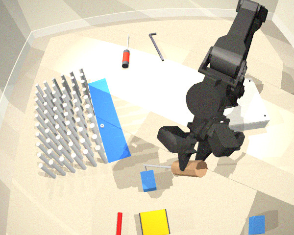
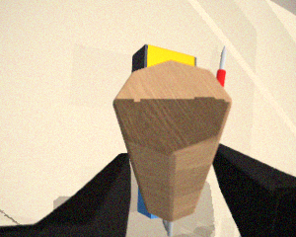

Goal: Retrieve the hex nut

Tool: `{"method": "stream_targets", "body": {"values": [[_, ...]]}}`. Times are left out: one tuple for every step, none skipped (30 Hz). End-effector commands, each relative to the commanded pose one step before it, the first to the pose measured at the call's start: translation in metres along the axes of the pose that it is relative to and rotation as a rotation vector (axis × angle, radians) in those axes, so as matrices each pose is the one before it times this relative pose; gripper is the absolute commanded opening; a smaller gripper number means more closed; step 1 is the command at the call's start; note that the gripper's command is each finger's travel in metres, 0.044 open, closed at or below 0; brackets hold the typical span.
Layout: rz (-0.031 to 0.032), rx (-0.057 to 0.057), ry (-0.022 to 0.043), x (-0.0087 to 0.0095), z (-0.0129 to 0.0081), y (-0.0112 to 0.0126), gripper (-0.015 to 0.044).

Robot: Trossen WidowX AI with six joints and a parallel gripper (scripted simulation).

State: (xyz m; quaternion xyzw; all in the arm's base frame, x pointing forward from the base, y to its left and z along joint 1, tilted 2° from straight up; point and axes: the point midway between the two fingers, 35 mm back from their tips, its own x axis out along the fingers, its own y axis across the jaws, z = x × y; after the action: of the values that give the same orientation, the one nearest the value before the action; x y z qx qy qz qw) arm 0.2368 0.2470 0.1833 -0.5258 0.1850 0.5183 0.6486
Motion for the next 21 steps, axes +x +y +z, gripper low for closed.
{"method": "stream_targets", "body": {"values": [[-0.00517, -0.1284, -0.01516, 0.00017, 0.01311, 0.00278, 0.0000], [0.00272, -0.0338, -0.00287, 0.00068, 0.00289, 0.00166, 0.0000], [0.00262, -0.0338, -0.00294, 0.00067, 0.00294, 0.00158, 0.0000], [0.00252, -0.0338, -0.00301, 0.00067, 0.00298, 0.00151, 0.0000], [0.00242, -0.0338, -0.00308, 0.00066, 0.00303, 0.00143, 0.0000], [0.00231, -0.0338, -0.00314, 0.00065, 0.00307, 0.00136, 0.0000], [0.00220, -0.0338, -0.00320, 0.00064, 0.00311, 0.00128, 0.0000], [0.00209, -0.0338, -0.00326, 0.00063, 0.00314, 0.00120, 0.0000], [0.00198, -0.0338, -0.00331, 0.00062, 0.00318, 0.00111, 0.0000], [0.00311, -0.0337, -0.00463, 0.00063, 0.00367, 0.00150, 0.0000], [0.00297, -0.0337, -0.00469, 0.00062, 0.00371, 0.00141, 0.0000], [0.00283, -0.0338, -0.00475, 0.00061, 0.00375, 0.00132, 0.0000], [0.00269, -0.0338, -0.00481, 0.00060, 0.00378, 0.00123, 0.0000], [0.00254, -0.0338, -0.00486, 0.00060, 0.00381, 0.00113, 0.0000], [0.00240, -0.0338, -0.00491, 0.00059, 0.00384, 0.00104, 0.0000], [0.00226, -0.0338, -0.00496, 0.00058, 0.00387, 0.00094, 0.0000], [0.00211, -0.0338, -0.00500, 0.00057, 0.00389, 0.00085, 0.0000], [0.00180, -0.0338, -0.00477, 0.00056, 0.00381, 0.00068, 0.0000], [0.00123, -0.0335, -0.00408, 0.00055, 0.00354, 0.00042, 0.0000], [0.00059, -0.0339, -0.00322, 0.00054, 0.00325, 0.00012, 0.0000], [0.00048, -0.0340, -0.00324, 0.00053, 0.00327, 0.00004, 0.0000]]}}
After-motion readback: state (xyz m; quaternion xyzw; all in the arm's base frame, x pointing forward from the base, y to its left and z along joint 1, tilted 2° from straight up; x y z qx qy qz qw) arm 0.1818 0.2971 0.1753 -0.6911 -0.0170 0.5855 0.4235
